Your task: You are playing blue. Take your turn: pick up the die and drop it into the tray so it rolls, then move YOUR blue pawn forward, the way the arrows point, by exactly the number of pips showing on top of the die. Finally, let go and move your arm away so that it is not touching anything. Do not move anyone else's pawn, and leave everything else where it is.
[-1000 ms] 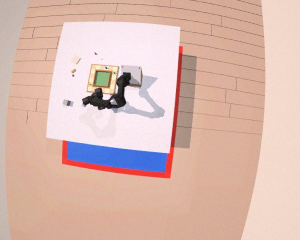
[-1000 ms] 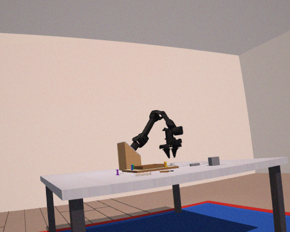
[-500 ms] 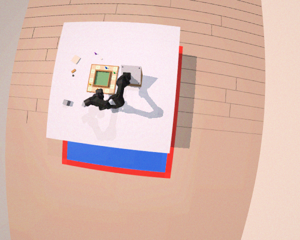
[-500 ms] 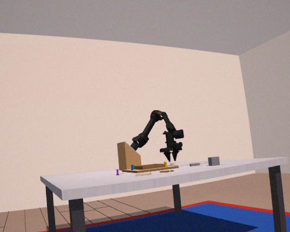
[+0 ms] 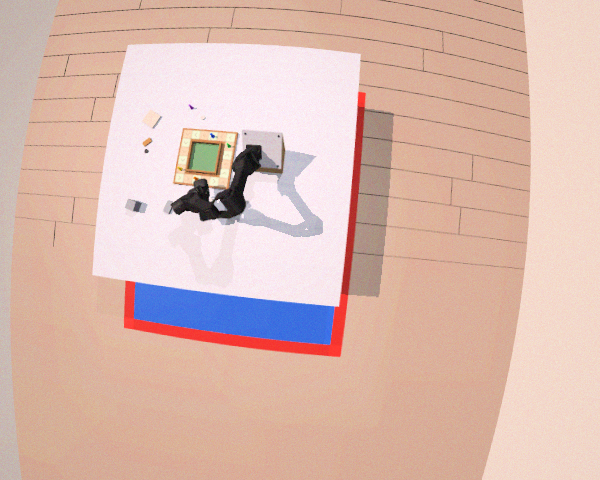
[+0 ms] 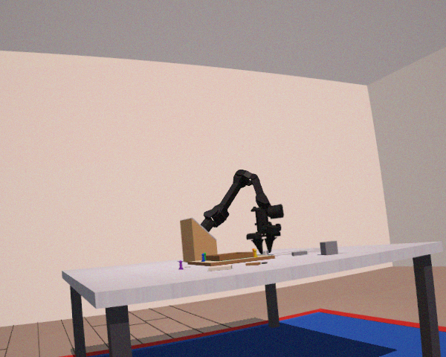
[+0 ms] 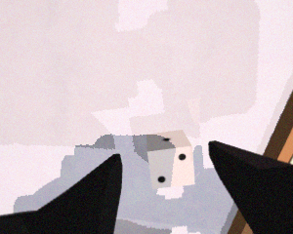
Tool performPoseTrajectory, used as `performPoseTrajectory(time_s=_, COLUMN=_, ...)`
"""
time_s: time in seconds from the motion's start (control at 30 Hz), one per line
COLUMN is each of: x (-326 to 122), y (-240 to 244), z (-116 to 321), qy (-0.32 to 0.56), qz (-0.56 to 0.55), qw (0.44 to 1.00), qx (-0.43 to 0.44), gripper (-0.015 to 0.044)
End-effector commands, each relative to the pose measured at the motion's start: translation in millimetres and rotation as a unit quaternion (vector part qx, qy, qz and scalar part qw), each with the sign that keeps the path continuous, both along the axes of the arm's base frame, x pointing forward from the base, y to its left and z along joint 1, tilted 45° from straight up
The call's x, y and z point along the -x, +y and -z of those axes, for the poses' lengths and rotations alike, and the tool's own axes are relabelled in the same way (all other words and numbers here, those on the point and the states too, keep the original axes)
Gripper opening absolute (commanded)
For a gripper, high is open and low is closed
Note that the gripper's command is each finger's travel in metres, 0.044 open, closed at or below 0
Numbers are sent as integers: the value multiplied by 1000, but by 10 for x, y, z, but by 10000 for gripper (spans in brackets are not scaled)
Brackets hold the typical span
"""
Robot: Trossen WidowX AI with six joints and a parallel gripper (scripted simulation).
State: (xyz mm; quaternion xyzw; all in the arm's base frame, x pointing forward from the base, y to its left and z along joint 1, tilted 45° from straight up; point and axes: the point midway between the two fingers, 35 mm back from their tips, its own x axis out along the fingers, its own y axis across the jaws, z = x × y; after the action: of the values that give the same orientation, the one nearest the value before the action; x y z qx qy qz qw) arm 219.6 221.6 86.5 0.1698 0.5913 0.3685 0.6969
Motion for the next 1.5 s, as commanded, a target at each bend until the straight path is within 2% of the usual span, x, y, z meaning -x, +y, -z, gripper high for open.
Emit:
performPoseTrajectory(time_s=0.0, x=19, y=11, z=53, qy=4, qz=1, qw=1000, qx=4, gripper=249)
performPoseTrajectory(time_s=0.13, x=19, y=11, z=53, qy=4, qz=1, qw=1000, qx=4, gripper=144)
performPoseTrajectory(time_s=0.43, x=19, y=11, z=53, qy=4, qz=1, qw=1000, qx=4, gripper=84)
performPoseTrajectory(time_s=0.53, x=9, y=-16, z=32, qy=4, qz=1, qw=1000, qx=5, gripper=5)
performPoseTrajectory(time_s=1.23, x=33, y=-871, z=-741, qy=4, qz=1, qw=1000, qx=7, gripper=0)
performPoseTrajectory(time_s=1.47, x=-21, y=-937, z=-699, qy=34, qz=31, qw=999, qx=8, gripper=0)
